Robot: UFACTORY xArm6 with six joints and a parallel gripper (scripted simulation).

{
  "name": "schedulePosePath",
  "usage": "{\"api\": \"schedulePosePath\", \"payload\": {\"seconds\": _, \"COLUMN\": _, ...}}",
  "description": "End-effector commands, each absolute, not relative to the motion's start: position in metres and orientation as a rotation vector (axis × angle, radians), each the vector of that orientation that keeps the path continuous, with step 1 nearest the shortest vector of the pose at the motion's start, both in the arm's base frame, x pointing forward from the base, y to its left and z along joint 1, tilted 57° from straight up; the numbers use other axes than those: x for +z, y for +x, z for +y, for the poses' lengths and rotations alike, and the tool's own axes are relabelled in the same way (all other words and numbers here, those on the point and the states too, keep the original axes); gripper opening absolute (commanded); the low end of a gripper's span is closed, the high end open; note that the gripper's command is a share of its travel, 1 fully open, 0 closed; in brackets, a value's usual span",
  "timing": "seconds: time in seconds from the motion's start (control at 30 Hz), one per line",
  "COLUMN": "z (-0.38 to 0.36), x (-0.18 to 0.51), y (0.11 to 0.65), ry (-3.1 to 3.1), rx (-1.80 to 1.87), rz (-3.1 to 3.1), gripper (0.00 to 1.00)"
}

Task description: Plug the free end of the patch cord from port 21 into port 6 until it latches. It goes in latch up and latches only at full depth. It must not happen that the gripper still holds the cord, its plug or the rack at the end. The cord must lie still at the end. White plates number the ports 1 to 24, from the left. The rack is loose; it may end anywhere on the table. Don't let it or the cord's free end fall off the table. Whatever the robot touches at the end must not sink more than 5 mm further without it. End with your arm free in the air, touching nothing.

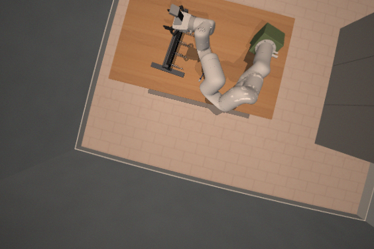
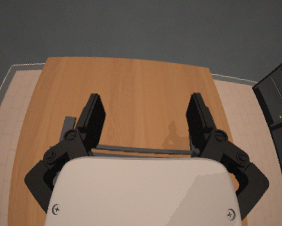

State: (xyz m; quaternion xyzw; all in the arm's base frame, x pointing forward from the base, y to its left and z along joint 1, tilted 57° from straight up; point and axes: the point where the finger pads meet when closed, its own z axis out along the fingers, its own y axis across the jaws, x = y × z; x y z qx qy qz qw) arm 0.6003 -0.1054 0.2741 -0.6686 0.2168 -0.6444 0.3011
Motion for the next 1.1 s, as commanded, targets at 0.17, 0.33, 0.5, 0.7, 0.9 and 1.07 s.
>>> {"api": "schedulePosePath", "payload": {"seconds": 0.17, "z": -0.106, "x": 0.275, "y": 0.601, "ry": -1.772, "rx": -1.713, "rz": 0.575, "gripper": 1.0}}
{"api": "schedulePosePath", "payload": {"seconds": 0.33, "z": -0.106, "x": 0.275, "y": 0.601, "ry": -1.772, "rx": -1.713, "rz": 0.575, "gripper": 1.0}}
{"api": "schedulePosePath", "payload": {"seconds": 0.5, "z": -0.106, "x": 0.275, "y": 0.601, "ry": -1.772, "rx": -1.713, "rz": 0.575, "gripper": 1.0}}
{"api": "schedulePosePath", "payload": {"seconds": 0.7, "z": -0.095, "x": 0.274, "y": 0.592, "ry": -1.792, "rx": -1.706, "rz": 0.506, "gripper": 1.0}}
{"api": "schedulePosePath", "payload": {"seconds": 0.9, "z": -0.042, "x": 0.266, "y": 0.552, "ry": -1.859, "rx": -1.657, "rz": 0.193, "gripper": 1.0}}
{"api": "schedulePosePath", "payload": {"seconds": 1.07, "z": -0.01, "x": 0.261, "y": 0.528, "ry": -1.891, "rx": -1.618, "rz": -0.003, "gripper": 1.0}}
